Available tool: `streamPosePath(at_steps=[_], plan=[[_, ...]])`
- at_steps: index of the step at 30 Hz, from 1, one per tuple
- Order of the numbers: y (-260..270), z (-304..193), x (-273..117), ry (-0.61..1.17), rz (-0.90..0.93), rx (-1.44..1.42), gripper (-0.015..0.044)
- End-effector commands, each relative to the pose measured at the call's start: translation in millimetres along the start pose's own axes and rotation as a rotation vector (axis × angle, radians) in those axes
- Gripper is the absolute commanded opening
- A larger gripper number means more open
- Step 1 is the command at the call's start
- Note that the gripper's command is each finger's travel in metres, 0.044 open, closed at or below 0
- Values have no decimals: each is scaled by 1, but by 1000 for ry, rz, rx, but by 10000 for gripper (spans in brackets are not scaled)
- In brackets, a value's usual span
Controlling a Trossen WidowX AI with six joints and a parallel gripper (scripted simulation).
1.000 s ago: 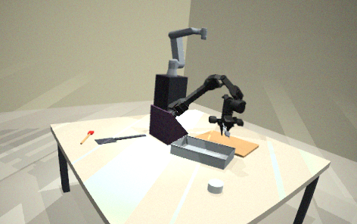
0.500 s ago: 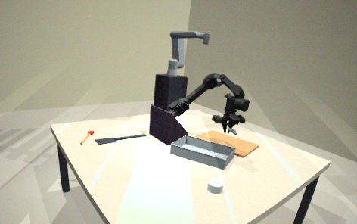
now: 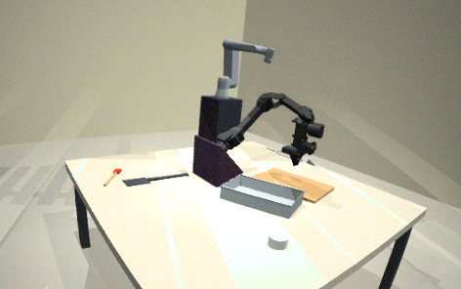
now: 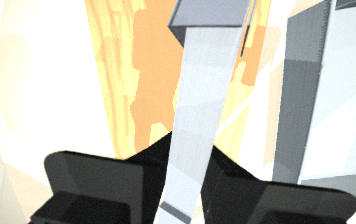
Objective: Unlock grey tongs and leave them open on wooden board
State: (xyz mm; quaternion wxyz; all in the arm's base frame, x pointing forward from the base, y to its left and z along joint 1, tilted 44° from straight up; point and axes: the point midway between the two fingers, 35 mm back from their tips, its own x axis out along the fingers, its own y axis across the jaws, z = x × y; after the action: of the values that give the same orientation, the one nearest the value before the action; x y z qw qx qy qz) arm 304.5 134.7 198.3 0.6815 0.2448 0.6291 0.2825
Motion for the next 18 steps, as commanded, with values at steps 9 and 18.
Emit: streamPosePath(at_steps=[9, 18], plan=[[17, -14, -3, -10, 0, -122, -150], [14, -16, -12, -139, -48, -139, -150]])
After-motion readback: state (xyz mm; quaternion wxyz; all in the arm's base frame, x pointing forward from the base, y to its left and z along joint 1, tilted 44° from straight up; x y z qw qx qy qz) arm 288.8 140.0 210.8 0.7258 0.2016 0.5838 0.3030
